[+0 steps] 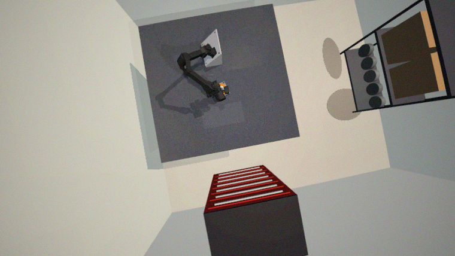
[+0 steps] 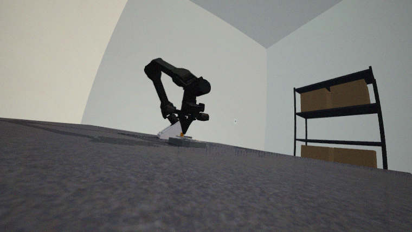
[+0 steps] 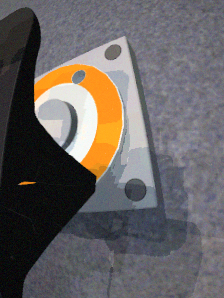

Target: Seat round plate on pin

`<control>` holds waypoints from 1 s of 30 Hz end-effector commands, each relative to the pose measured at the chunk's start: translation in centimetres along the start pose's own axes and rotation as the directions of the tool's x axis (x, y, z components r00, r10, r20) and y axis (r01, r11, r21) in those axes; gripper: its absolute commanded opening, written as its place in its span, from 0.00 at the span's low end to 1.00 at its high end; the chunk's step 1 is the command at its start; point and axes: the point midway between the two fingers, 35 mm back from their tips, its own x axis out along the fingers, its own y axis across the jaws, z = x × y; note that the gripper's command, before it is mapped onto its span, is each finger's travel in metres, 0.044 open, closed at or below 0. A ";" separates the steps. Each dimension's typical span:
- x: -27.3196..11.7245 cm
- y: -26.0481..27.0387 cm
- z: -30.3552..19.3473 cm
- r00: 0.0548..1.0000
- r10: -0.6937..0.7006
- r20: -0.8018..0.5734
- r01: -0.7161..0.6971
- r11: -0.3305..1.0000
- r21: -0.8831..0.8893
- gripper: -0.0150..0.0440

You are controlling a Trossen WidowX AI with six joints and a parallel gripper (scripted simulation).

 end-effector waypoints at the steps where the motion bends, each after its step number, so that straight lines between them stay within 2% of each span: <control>1: 0.2 -0.6 -0.7 1.000 -0.008 -0.010 0.008 1.000 -0.005 0.25; 25: 0.3 -1.4 -1.7 1.000 -0.008 -0.011 0.008 1.000 -0.005 0.25; 30: -1.3 -1.3 -1.5 1.000 -0.006 -0.011 0.006 1.000 -0.005 0.25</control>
